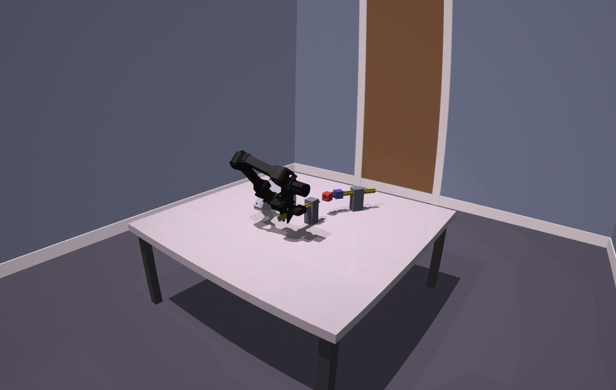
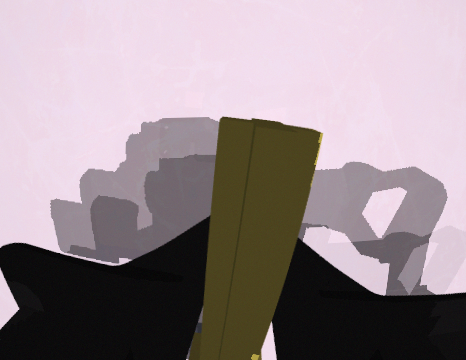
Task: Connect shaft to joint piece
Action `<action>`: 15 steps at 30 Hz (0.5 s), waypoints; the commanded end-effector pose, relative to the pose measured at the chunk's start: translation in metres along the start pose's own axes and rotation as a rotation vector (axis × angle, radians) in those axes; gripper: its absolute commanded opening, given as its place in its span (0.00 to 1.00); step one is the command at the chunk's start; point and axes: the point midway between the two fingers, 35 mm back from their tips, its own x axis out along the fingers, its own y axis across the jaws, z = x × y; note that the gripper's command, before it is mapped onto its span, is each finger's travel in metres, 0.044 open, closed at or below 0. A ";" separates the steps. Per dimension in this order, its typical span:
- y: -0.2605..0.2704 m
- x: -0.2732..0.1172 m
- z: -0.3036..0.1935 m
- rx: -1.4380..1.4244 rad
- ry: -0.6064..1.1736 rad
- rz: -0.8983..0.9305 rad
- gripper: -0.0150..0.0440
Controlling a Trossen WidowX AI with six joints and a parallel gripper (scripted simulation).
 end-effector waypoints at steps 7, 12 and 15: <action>0.000 0.000 0.000 -0.005 -0.005 0.066 0.37; 0.000 0.000 0.000 -0.003 0.000 0.047 0.32; 0.000 0.000 0.000 -0.003 0.000 0.047 0.29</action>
